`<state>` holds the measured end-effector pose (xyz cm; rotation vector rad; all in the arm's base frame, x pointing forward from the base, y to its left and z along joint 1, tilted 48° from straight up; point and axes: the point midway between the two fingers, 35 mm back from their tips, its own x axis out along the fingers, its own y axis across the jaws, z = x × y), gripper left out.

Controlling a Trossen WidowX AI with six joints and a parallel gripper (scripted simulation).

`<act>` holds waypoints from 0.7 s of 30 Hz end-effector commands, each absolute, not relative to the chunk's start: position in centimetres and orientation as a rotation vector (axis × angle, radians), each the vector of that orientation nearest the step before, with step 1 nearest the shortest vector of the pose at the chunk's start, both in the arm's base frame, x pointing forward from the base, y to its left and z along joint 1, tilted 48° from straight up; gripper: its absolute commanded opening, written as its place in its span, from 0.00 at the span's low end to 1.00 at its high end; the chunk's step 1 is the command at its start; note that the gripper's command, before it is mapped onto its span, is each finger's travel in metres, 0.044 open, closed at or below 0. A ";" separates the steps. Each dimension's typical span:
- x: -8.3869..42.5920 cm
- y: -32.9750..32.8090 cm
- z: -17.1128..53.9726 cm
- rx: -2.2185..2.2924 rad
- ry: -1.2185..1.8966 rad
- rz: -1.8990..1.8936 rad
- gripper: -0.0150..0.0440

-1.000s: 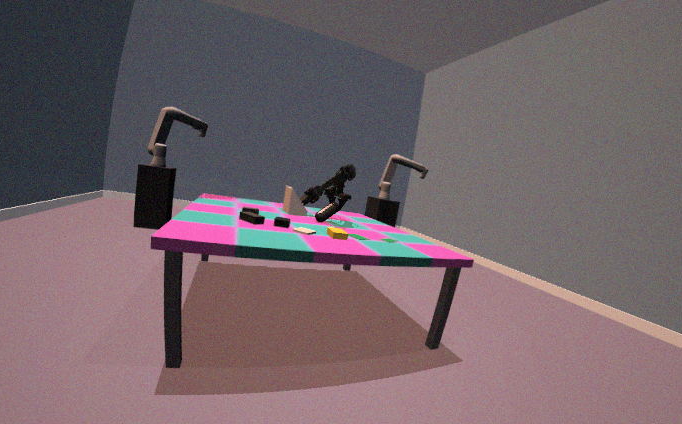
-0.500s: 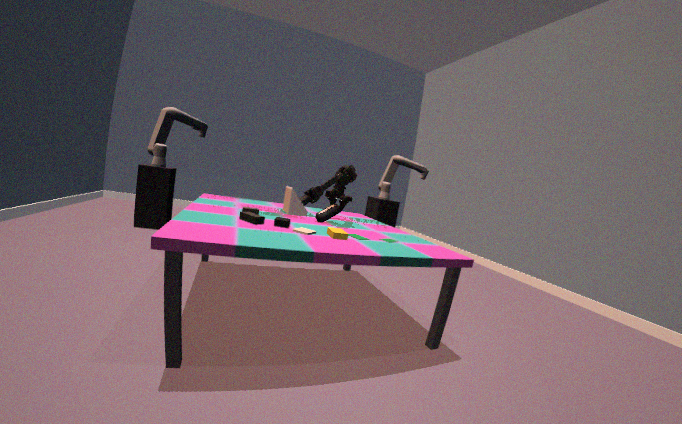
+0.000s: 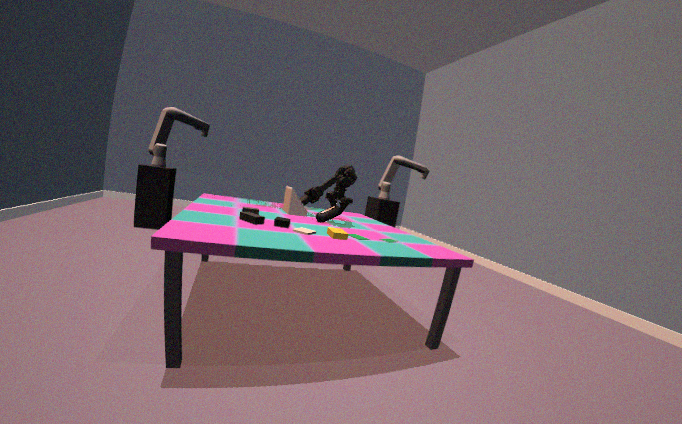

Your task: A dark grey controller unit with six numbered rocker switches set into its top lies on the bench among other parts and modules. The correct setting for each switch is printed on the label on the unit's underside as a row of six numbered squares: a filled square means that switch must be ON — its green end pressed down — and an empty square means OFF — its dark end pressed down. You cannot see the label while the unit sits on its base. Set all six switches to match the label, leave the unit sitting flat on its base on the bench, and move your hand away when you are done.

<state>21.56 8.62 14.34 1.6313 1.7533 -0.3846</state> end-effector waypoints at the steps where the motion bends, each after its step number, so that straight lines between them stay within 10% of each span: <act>1: 21.3 8.8 13.8 1.630 1.757 -0.408 0.82; 21: 21.2 10.3 13.3 1.631 1.757 -0.407 0.82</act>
